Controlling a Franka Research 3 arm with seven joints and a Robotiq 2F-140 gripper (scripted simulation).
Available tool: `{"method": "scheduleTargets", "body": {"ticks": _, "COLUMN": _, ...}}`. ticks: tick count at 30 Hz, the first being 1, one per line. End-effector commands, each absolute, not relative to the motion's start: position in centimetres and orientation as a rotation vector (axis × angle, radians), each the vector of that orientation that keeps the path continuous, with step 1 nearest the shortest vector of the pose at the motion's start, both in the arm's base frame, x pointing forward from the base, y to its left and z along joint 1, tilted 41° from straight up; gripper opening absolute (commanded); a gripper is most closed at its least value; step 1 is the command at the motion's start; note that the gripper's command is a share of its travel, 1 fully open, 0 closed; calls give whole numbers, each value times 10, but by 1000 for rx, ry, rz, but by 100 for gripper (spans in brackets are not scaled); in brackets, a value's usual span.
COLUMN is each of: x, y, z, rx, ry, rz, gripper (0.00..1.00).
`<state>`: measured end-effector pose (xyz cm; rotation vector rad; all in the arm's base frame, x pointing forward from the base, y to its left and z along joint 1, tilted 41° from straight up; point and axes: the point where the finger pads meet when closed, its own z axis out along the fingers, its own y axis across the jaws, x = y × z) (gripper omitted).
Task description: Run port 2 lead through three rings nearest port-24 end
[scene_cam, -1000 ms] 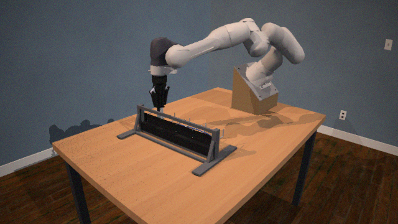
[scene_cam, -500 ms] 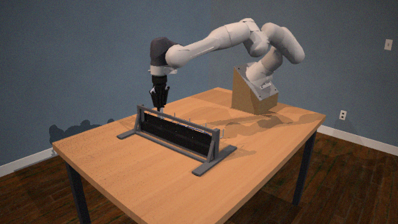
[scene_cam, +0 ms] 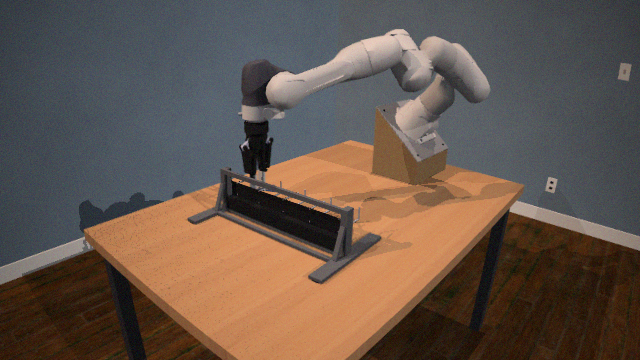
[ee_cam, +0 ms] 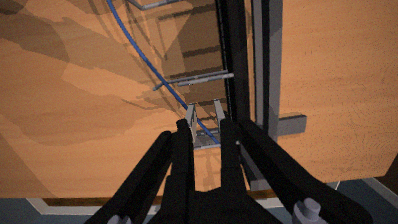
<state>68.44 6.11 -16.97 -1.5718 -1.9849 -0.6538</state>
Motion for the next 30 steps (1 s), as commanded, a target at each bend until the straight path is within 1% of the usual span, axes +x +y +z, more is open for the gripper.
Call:
{"method": "scheduleTargets", "body": {"ticks": 1, "x": 684, "y": 60, "z": -170, "rx": -1576, "ry": -1983, "rz": -646, "gripper": 20}}
{"method": "scheduleTargets", "body": {"ticks": 30, "x": 684, "y": 57, "z": -167, "rx": -1576, "ry": -1983, "rz": -646, "gripper": 20}}
